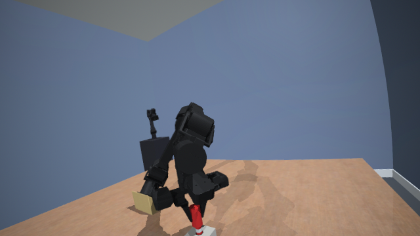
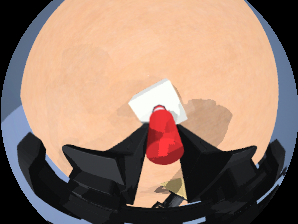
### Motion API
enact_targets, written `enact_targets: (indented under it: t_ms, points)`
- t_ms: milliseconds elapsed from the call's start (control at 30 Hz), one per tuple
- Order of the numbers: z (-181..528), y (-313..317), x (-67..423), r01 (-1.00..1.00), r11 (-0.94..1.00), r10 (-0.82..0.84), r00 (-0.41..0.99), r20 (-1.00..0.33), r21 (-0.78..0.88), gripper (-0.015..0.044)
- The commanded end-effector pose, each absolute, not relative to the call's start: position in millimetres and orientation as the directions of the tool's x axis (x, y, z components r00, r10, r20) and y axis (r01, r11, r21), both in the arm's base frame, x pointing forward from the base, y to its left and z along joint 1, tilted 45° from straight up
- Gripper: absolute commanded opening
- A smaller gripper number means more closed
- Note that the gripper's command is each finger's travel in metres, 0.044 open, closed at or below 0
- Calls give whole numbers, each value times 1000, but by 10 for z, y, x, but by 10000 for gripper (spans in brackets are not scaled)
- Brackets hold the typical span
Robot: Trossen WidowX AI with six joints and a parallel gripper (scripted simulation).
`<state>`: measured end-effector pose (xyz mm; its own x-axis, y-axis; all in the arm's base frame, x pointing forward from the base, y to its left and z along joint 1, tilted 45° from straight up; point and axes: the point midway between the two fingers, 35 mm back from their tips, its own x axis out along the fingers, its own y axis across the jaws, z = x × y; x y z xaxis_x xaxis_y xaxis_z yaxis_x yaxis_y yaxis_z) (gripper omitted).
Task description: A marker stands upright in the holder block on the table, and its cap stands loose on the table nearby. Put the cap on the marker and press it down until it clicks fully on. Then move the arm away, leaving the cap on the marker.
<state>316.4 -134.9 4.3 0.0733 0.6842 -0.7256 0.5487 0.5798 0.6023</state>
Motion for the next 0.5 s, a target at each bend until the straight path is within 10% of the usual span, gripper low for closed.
enact_targets:
  t_ms: [0,333,467]
  points:
    - [44,-1349,3165,548,580,684,73,-726,602,184]
    - [44,-1349,3165,548,580,684,73,-726,602,440]
    - [99,-1409,3166,553,577,683,76,-726,601,440]
